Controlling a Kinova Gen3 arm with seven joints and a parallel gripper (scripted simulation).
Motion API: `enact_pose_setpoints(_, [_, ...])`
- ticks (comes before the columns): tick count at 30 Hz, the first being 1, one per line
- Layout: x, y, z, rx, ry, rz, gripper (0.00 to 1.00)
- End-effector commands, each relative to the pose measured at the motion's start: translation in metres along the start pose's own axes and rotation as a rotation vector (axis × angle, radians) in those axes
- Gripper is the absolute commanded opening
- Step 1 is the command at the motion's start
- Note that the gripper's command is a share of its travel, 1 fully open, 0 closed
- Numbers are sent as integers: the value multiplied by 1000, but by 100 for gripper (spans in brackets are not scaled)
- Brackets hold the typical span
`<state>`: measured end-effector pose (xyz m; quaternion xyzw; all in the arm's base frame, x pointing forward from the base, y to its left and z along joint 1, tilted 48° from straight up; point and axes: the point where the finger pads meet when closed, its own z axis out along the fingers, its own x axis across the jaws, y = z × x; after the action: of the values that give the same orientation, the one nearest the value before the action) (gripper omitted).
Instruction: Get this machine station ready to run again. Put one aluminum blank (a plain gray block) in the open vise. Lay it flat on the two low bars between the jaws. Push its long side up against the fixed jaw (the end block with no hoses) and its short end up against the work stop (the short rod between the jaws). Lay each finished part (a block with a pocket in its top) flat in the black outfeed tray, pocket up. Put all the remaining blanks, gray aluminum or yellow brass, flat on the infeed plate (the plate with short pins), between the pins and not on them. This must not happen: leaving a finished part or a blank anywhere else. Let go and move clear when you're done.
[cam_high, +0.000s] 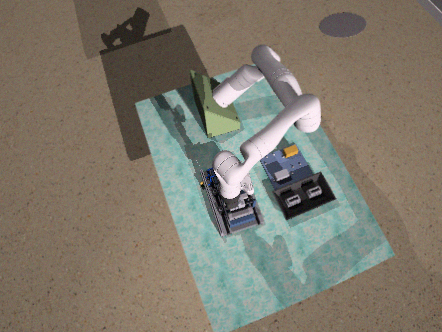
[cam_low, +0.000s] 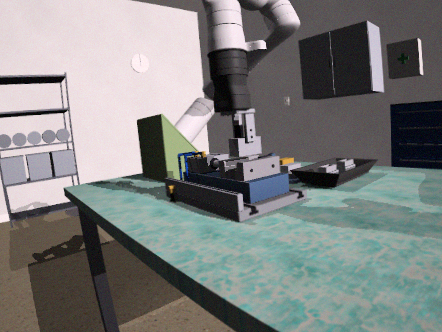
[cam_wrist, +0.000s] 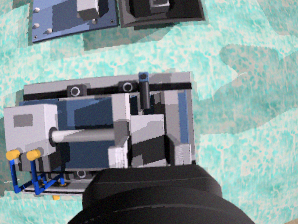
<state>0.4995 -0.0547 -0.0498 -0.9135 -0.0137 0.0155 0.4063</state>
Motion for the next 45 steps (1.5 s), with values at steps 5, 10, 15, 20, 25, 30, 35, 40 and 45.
enact_pose_setpoints(5, [2, -1, 2, -1, 3, -15, 0])
enact_pose_setpoints(10, [2, -1, 3, -1, 3, -19, 0])
enact_pose_setpoints(15, [3, -1, 3, -1, 3, -21, 0])
enact_pose_setpoints(20, [3, -1, 3, -1, 3, -23, 0])
enact_pose_setpoints(25, [3, -1, 4, -1, 3, -25, 0])
enact_pose_setpoints(30, [3, -1, 4, -1, 3, -25, 0])
enact_pose_setpoints(35, [3, -1, 4, -1, 3, -26, 0])
enact_pose_setpoints(40, [3, -1, 4, -1, 3, -26, 0])
enact_pose_setpoints(45, [3, -1, 4, -1, 3, -26, 0])
